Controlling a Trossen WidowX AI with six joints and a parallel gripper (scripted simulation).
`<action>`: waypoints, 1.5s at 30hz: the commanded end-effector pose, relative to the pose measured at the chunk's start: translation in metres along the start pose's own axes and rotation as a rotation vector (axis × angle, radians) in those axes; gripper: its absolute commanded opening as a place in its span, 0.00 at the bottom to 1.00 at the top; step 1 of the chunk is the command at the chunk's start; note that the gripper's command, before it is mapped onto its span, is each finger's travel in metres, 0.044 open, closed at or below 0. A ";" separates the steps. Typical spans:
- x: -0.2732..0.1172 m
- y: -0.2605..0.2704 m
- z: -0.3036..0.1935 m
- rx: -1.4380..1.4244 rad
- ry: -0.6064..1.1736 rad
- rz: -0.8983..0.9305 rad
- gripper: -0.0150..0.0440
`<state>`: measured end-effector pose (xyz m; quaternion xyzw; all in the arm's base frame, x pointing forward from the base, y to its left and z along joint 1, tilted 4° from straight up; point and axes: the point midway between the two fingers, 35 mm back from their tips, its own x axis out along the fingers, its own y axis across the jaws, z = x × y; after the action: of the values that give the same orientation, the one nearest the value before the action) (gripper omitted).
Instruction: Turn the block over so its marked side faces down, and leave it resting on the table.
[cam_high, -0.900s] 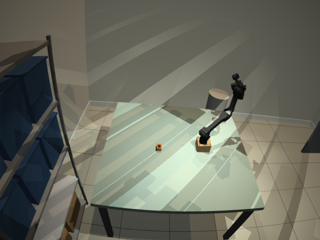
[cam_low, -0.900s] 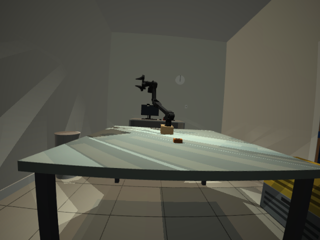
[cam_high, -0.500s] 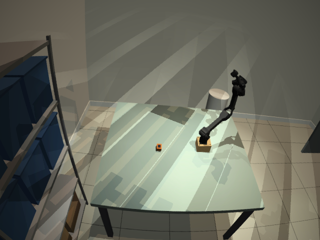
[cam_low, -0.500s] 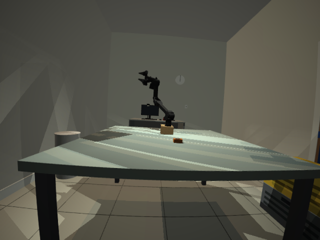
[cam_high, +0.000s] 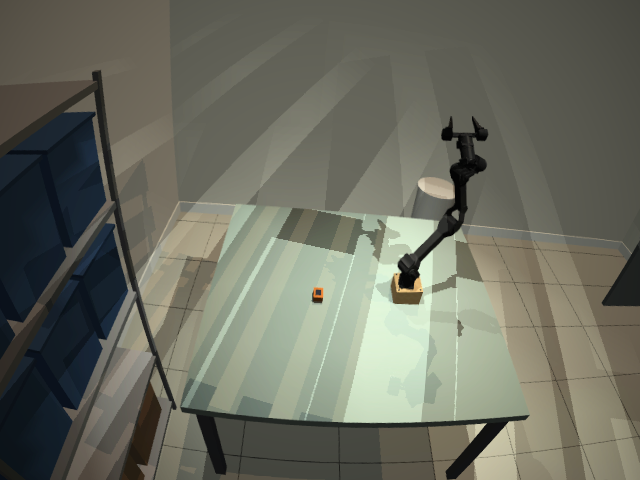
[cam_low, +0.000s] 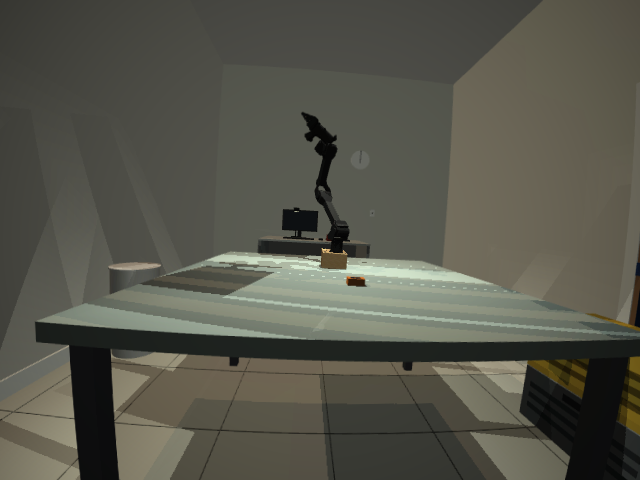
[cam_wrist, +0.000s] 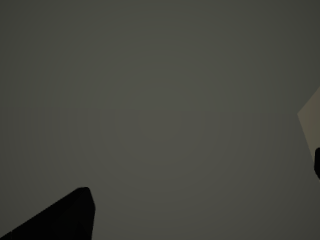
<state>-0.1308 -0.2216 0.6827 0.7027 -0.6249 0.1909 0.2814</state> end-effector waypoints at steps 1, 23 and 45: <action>-0.010 -0.041 -0.049 -0.183 0.119 -0.031 1.00; -0.123 -0.336 -0.178 -1.088 0.801 -0.281 1.00; -0.313 -0.613 -0.049 -1.666 1.609 -0.882 1.00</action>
<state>0.4132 0.0815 0.4739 0.1771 0.0161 0.0007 0.9841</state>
